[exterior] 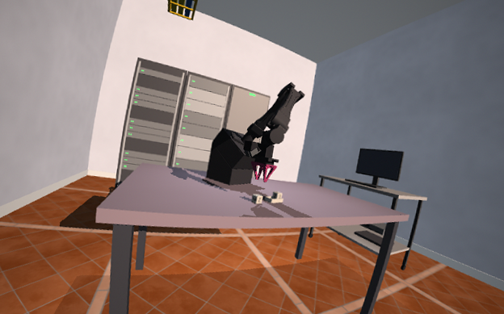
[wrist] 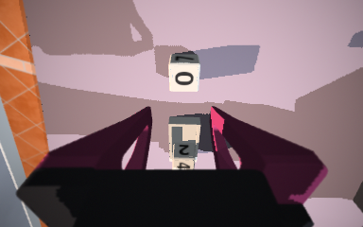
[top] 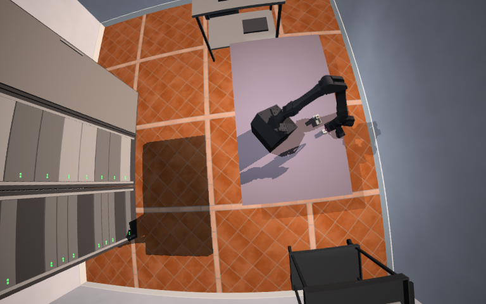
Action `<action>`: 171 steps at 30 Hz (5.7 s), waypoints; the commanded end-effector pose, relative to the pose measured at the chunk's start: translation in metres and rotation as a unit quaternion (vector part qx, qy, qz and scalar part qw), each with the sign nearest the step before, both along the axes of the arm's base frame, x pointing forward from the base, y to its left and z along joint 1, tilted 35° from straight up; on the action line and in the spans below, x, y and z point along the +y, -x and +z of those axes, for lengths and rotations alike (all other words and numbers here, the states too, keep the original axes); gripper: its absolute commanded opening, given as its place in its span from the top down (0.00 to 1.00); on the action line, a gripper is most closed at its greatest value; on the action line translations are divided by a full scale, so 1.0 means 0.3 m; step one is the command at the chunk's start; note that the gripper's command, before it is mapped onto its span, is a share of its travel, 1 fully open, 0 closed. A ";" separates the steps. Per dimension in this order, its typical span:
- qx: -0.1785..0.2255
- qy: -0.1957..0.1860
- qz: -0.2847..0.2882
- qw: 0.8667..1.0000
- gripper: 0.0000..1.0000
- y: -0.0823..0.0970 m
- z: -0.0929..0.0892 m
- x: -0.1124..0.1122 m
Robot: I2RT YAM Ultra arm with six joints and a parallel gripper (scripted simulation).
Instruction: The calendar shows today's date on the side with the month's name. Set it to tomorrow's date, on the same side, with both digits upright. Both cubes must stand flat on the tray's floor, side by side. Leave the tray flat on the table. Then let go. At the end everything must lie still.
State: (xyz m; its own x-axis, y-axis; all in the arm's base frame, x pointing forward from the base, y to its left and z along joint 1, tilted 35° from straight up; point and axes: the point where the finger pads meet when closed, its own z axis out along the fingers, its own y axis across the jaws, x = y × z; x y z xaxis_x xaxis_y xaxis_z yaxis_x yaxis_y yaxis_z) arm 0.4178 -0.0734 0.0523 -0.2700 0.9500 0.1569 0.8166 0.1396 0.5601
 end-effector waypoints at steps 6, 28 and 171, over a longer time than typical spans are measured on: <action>0.007 0.000 -0.004 1.000 0.53 -0.009 -0.038 0.002; 0.005 0.001 -0.002 1.000 0.53 -0.062 -0.111 0.034; 0.013 0.000 -0.008 1.000 0.53 -0.067 -0.179 0.022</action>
State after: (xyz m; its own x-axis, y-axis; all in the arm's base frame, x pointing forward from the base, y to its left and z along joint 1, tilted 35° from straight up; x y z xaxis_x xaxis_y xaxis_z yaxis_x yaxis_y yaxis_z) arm 0.4428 -0.0572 0.0089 -0.2732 0.9482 0.1619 0.8173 0.1401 0.5590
